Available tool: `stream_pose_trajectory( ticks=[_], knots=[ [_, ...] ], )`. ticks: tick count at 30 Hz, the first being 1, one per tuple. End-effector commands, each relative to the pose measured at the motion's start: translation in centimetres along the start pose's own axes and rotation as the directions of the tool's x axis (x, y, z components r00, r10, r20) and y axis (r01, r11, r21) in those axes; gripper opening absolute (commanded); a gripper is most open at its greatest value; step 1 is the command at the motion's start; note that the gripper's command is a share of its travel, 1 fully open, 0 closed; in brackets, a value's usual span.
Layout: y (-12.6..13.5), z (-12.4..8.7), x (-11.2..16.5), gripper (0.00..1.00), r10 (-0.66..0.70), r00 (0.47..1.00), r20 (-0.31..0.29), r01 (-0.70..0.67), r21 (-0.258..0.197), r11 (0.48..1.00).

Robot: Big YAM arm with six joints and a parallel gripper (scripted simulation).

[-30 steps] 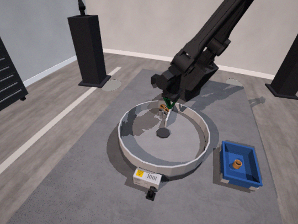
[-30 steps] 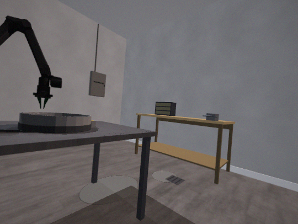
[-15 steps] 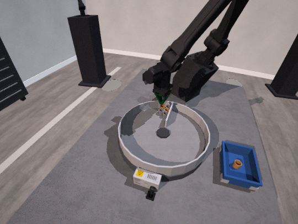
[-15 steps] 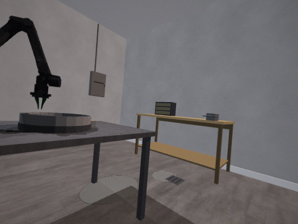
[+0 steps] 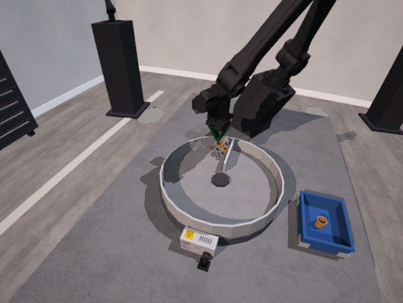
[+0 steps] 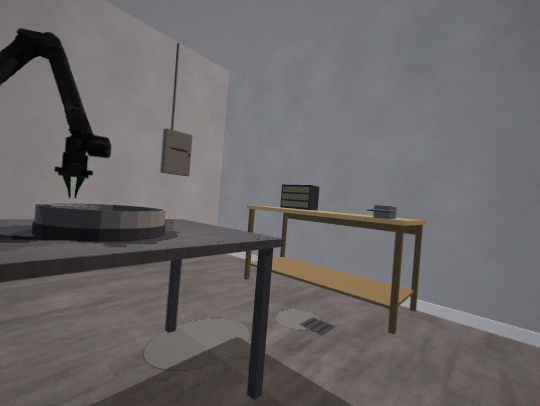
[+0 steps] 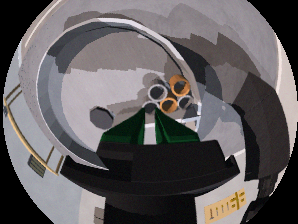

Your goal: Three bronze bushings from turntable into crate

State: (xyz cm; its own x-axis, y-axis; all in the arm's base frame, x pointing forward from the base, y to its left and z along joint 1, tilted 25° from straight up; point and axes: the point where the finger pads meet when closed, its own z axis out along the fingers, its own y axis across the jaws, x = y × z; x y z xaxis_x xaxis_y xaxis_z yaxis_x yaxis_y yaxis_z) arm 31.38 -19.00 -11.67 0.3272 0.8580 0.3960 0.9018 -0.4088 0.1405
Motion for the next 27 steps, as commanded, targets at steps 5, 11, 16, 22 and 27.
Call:
stream_pose_trajectory(
  ticks=[5, 11, 16, 22, 27],
  knots=[
    [0.8, 0.0, -0.7, 0.12, 0.001, 1.000, -0.001, -0.001, -0.007, 1.000],
    [0.8, 0.0, -0.7, 0.12, 0.001, 1.000, -0.001, -0.001, -0.007, 1.000],
    [0.8, 0.0, -0.7, 0.12, 0.001, 1.000, -0.001, -0.001, -0.007, 1.000],
    [0.8, 0.0, -0.7, 0.12, 0.001, 1.000, -0.001, -0.001, -0.007, 1.000],
    [1.1, 1.6, 0.0, 0.12, -0.009, 1.000, 0.000, 0.009, -0.012, 1.000]
  ],
)
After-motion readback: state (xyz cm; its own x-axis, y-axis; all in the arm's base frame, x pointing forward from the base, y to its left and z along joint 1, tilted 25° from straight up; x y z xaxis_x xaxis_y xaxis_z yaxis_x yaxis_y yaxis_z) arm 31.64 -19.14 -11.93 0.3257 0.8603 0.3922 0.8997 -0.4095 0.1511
